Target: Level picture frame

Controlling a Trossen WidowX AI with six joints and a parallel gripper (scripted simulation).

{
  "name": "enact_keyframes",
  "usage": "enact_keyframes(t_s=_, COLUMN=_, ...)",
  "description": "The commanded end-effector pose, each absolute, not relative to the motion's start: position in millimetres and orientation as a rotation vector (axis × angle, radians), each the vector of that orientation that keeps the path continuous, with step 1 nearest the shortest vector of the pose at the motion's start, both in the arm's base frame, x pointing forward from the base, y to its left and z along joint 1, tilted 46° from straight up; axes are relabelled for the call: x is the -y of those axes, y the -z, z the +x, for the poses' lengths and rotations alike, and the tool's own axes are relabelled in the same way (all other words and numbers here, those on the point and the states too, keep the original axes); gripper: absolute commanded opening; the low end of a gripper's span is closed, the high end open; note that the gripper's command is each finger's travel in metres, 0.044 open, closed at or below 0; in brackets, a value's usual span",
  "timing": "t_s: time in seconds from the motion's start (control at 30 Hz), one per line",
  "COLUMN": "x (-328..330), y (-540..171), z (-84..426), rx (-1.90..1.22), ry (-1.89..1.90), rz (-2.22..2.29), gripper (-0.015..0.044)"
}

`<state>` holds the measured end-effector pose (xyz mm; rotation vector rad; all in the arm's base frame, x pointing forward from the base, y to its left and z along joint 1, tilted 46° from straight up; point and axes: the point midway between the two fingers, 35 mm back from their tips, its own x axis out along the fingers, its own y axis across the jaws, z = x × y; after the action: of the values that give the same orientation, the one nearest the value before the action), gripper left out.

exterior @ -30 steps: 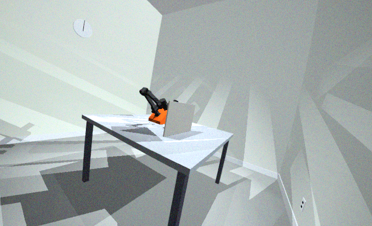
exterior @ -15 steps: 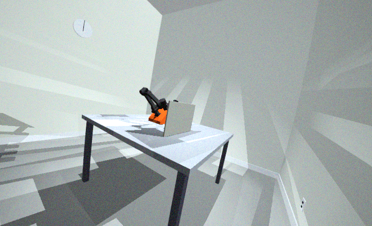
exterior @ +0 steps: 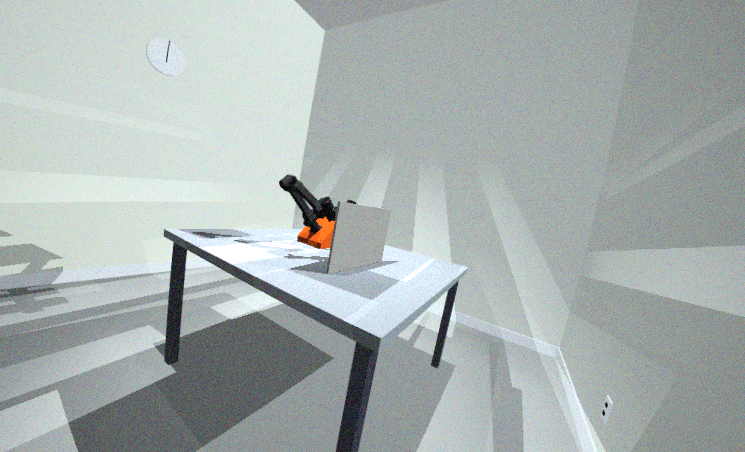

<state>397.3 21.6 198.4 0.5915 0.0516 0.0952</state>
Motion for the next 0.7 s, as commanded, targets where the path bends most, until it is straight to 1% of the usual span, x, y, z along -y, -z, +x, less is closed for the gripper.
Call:
enact_keyframes(t_s=0.0, x=-23.9, y=-200.3, z=397.6, rx=-0.046, ry=-0.113, rz=0.593, gripper=0.0)
enact_keyframes(t_s=0.67, x=-20.8, y=-197.0, z=397.8, rx=-0.049, ry=-0.113, rz=0.591, gripper=0.0)
